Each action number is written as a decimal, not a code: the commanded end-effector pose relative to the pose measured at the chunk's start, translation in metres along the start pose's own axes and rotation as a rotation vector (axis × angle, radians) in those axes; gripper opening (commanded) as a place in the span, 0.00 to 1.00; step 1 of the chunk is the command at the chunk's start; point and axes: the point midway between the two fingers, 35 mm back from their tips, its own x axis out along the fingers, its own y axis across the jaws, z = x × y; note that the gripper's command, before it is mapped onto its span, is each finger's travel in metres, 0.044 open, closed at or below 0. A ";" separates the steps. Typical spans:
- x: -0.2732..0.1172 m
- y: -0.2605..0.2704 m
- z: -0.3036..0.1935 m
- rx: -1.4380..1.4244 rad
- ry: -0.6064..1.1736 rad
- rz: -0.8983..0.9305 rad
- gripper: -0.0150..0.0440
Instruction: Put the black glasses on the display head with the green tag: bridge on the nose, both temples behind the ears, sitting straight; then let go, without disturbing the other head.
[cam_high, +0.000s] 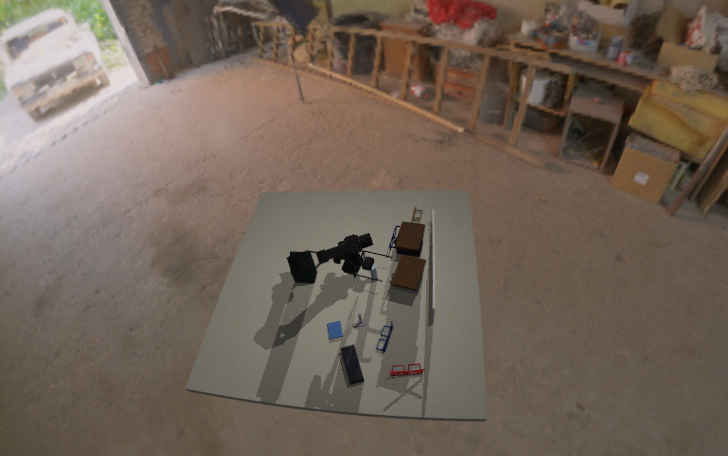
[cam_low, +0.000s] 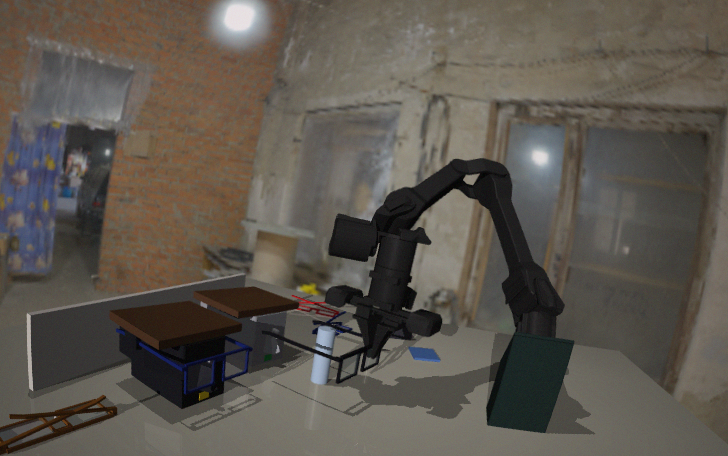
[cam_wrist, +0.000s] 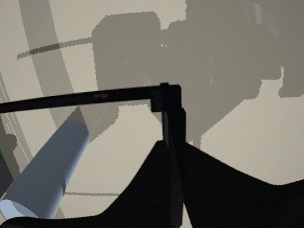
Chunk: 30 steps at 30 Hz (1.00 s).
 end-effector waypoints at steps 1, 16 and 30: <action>0.001 0.001 0.000 -0.007 -0.004 0.001 0.25; 0.002 0.021 0.001 -0.006 -0.004 0.010 0.25; 0.003 0.042 0.001 -0.005 -0.004 0.009 0.25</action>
